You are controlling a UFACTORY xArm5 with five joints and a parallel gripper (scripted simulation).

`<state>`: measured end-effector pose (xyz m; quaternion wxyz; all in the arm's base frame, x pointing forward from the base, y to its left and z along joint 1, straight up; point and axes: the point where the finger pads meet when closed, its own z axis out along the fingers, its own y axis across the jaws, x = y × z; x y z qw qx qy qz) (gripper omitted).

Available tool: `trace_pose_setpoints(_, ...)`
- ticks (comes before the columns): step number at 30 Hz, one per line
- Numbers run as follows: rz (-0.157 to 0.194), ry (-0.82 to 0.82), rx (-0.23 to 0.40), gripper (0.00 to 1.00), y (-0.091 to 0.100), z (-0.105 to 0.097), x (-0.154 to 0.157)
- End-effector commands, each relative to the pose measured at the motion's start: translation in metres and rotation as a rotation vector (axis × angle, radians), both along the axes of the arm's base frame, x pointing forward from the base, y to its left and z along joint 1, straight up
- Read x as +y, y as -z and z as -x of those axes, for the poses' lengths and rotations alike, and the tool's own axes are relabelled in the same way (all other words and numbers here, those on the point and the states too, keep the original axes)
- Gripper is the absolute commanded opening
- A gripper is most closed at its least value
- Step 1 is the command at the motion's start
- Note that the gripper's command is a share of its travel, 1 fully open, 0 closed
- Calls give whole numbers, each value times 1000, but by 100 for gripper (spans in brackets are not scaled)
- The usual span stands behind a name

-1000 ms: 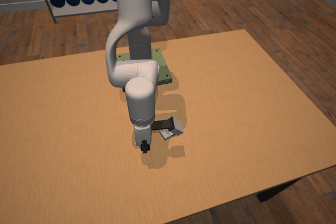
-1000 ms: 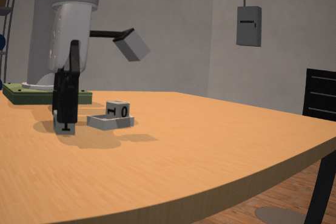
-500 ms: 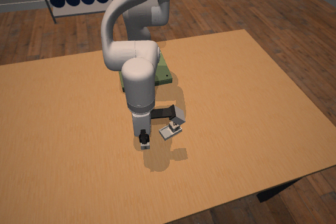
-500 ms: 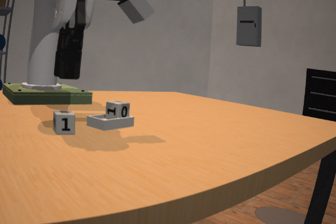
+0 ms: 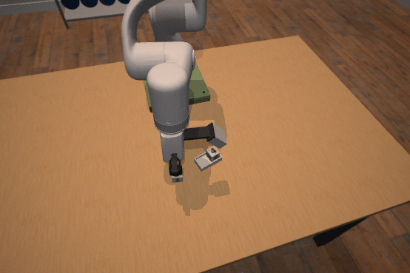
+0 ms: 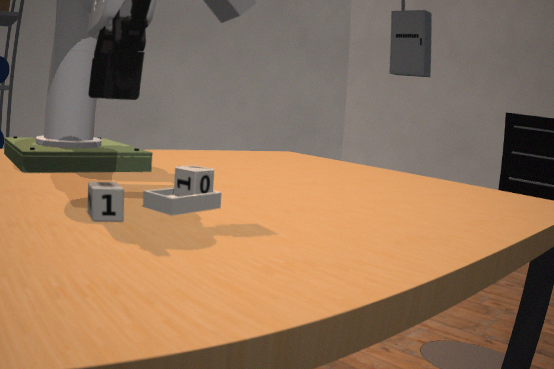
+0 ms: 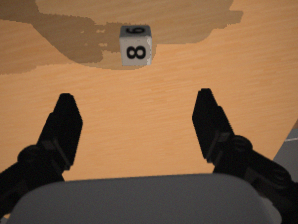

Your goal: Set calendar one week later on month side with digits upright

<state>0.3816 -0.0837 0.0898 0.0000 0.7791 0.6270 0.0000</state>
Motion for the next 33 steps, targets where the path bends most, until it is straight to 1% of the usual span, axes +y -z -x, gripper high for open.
trace_pose_setpoints(1,1,0,-4,100,-1,-1,0)
trace_pose_setpoints(14,1,0,-4,100,-1,-1,0)
trace_pose_setpoints(20,1,-37,-4,100,-1,-1,0)
trace_pose_setpoints(33,2,-494,-4,100,2,-1,0)
